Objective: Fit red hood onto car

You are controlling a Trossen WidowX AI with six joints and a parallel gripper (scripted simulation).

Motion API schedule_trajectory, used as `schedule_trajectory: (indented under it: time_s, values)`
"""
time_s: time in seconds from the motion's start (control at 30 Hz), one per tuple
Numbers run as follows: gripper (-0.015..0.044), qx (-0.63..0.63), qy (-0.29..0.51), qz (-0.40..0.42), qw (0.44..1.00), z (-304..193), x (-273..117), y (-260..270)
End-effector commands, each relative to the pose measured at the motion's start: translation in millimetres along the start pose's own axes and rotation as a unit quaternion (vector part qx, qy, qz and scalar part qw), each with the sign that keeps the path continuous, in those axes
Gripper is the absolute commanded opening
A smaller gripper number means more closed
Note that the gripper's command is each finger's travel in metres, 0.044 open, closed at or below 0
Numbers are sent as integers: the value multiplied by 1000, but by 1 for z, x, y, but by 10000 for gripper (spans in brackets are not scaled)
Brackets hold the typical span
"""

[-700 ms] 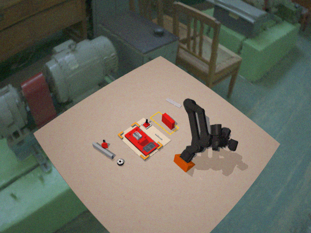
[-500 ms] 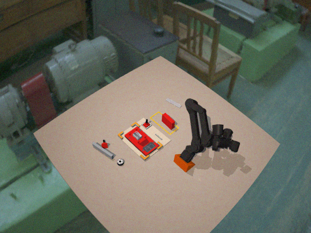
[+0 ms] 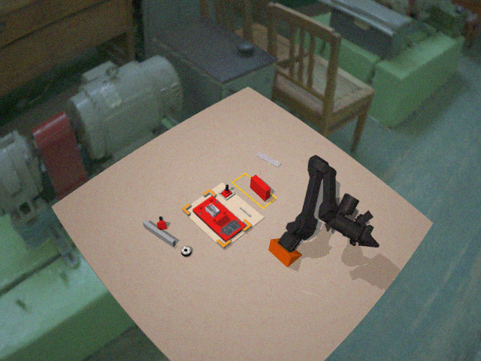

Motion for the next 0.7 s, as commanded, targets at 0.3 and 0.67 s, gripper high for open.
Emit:
schedule_trajectory:
  time_s: [0.3,0.67]
  values:
    - [0,-69,298,-275,912,-72,-95,-129]
    - [0,-24,555,-375,742,-109,-241,-160]
Point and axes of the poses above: the point midway between the two fingers, 35 mm back from their tips, its own x axis out along the fingers, its own y axis across the jaws, z = x × y, the point moved 4 cm from there along -x, back along the fingers, and after that the axes turned 1 degree about x, right-handed, at the moved point
